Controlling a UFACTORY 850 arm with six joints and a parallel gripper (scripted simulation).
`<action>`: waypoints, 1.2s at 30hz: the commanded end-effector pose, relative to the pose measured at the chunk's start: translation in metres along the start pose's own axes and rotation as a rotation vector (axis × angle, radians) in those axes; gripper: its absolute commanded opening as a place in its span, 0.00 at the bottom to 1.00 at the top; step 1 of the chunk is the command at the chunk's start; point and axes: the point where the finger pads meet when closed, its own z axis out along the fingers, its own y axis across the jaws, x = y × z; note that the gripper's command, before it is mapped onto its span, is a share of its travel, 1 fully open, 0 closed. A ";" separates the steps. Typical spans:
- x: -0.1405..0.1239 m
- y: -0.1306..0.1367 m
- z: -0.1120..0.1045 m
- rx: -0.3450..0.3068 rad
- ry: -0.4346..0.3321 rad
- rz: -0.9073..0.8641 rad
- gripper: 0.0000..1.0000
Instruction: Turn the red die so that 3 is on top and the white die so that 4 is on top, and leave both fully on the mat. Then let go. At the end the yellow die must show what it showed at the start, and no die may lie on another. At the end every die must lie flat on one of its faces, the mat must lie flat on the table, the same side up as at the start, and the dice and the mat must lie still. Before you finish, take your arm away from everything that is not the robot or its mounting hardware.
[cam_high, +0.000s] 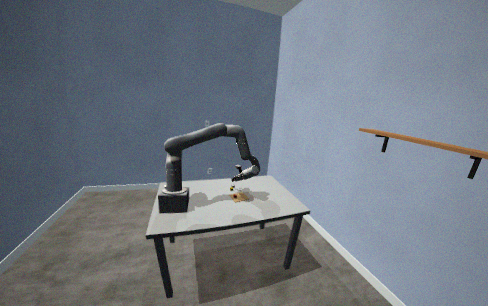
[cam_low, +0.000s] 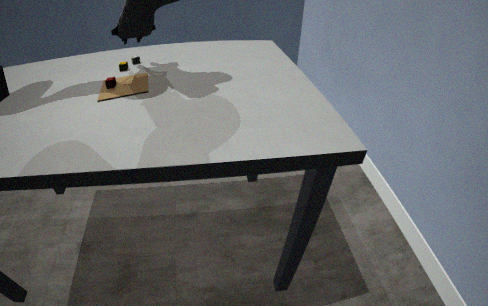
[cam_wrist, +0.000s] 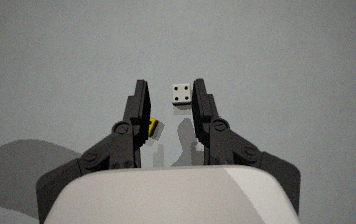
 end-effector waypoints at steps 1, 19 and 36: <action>0.002 -0.006 0.012 0.056 -0.157 0.050 0.42; 0.019 -0.012 0.020 0.058 -0.677 0.078 0.42; 0.053 0.005 0.011 -0.090 -0.946 -0.008 1.00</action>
